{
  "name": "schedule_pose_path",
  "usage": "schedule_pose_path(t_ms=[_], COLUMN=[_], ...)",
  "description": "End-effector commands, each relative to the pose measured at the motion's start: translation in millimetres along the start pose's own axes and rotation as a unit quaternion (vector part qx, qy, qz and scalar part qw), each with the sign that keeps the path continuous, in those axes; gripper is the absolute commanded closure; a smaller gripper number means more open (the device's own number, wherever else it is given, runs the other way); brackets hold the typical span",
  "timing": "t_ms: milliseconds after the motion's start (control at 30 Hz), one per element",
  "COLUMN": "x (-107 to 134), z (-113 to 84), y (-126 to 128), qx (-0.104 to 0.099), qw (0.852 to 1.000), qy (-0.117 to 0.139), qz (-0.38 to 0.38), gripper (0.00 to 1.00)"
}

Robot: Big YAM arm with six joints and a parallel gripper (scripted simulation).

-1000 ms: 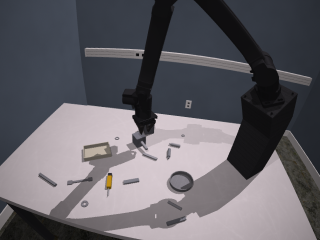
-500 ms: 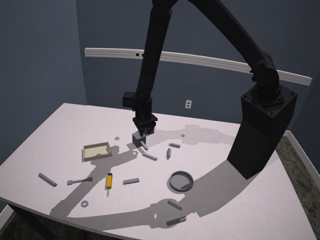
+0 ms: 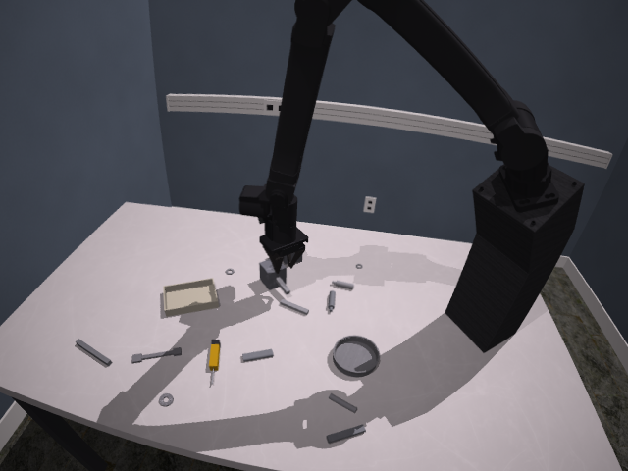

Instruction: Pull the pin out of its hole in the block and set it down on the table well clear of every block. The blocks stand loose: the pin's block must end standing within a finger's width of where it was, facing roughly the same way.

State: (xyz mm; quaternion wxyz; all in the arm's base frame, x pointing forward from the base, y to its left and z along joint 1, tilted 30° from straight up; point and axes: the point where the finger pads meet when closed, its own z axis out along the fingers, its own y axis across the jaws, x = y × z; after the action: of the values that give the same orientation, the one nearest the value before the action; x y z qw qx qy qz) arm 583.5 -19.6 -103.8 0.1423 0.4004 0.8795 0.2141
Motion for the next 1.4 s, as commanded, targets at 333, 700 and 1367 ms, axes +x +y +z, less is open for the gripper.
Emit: schedule_pose_path(t_ms=[333,700,1367], x=[0,1,1], z=[11.6,26.4,39.3], y=[3,2,2], qx=[0.001,0.002,0.001], qw=[1.000,1.000,1.000], qy=[0.000,0.001,0.000], qz=[0.009,0.009,0.010], gripper=[0.61,0.61,0.61])
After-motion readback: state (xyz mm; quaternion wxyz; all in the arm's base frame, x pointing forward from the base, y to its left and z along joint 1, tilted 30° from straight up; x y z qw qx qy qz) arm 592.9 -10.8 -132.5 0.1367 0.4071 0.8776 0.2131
